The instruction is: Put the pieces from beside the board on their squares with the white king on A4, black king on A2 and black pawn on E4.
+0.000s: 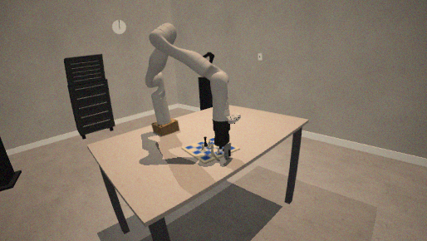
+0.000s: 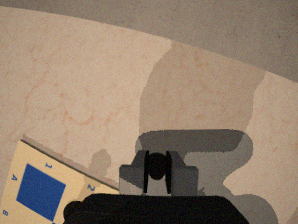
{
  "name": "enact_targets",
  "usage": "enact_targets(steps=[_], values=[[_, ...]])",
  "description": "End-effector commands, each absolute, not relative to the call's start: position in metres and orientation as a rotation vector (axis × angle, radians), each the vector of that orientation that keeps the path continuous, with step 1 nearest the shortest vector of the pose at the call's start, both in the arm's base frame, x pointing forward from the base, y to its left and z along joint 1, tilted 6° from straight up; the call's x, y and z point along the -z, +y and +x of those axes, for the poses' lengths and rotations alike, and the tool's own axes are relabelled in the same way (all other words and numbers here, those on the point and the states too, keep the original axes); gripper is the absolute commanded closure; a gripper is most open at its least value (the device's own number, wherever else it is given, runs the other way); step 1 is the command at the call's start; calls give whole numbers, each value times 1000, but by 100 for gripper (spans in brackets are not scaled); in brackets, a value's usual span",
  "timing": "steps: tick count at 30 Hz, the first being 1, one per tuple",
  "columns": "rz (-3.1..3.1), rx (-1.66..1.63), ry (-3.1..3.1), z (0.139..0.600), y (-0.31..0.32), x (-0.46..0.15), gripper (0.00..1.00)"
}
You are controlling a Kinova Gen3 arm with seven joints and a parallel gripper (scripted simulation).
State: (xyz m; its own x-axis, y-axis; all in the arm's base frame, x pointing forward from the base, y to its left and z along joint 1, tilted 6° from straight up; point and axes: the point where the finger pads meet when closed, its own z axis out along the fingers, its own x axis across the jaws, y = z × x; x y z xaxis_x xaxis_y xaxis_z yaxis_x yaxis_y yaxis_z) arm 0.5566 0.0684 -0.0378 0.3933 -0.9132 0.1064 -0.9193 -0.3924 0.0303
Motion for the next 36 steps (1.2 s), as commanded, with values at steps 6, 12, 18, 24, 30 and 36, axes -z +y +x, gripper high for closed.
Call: enact_targets(steps=[6,12,18,24,30,36], values=[[2552,-118,-1685,558,68,38,100],[2552,-118,-1685,558,68,38,100],[2552,-118,-1685,558,68,38,100],[2552,-118,-1685,558,68,38,100],[2552,-118,-1685,558,68,38,100],[2552,-119,-1687,558,70,27,100]])
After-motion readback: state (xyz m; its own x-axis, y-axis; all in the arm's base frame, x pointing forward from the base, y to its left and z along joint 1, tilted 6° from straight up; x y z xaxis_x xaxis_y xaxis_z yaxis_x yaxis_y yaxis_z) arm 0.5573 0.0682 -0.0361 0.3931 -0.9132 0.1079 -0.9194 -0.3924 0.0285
